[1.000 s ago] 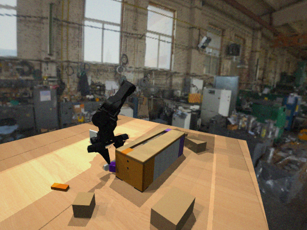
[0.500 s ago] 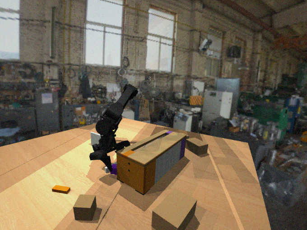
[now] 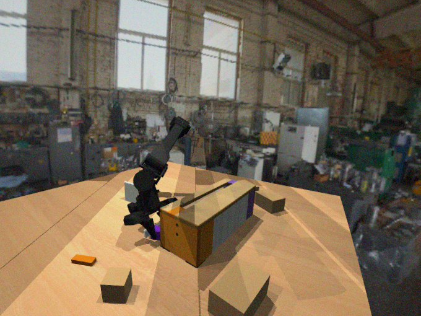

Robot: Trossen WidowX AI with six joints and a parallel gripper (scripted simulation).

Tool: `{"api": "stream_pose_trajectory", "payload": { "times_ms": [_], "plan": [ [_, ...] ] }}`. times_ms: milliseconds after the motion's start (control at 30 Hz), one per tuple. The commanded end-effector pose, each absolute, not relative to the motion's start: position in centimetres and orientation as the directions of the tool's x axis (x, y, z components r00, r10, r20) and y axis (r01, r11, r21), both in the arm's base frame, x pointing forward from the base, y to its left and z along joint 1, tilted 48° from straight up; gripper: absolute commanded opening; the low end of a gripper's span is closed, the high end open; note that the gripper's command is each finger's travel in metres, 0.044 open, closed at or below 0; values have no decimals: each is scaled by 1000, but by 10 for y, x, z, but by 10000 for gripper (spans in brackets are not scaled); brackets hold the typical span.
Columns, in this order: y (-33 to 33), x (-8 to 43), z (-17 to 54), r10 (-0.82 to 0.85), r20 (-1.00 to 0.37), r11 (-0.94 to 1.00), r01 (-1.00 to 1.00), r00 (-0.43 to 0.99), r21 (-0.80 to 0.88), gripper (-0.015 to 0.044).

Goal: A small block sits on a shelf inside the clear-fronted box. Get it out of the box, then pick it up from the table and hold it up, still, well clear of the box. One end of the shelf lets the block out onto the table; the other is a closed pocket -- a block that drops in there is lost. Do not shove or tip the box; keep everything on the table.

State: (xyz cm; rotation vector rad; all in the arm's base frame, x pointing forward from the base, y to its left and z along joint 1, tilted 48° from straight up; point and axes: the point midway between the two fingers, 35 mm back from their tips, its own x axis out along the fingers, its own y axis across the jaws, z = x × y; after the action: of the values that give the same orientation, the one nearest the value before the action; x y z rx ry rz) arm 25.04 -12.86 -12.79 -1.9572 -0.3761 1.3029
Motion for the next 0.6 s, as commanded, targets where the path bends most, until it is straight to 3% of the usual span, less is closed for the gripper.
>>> {"api": "stream_pose_trajectory", "payload": {
  "times_ms": [0,100,233,567],
  "plan": [
    [-125,248,-129,606,-664,-674,-161,438,-721,127],
    [-125,248,-129,606,-664,-674,-161,438,-721,107],
    [-140,251,-122,583,-672,-698,-143,457,-702,3],
    [-172,248,-88,599,-668,-683,-153,442,-714,0]
  ]
}}
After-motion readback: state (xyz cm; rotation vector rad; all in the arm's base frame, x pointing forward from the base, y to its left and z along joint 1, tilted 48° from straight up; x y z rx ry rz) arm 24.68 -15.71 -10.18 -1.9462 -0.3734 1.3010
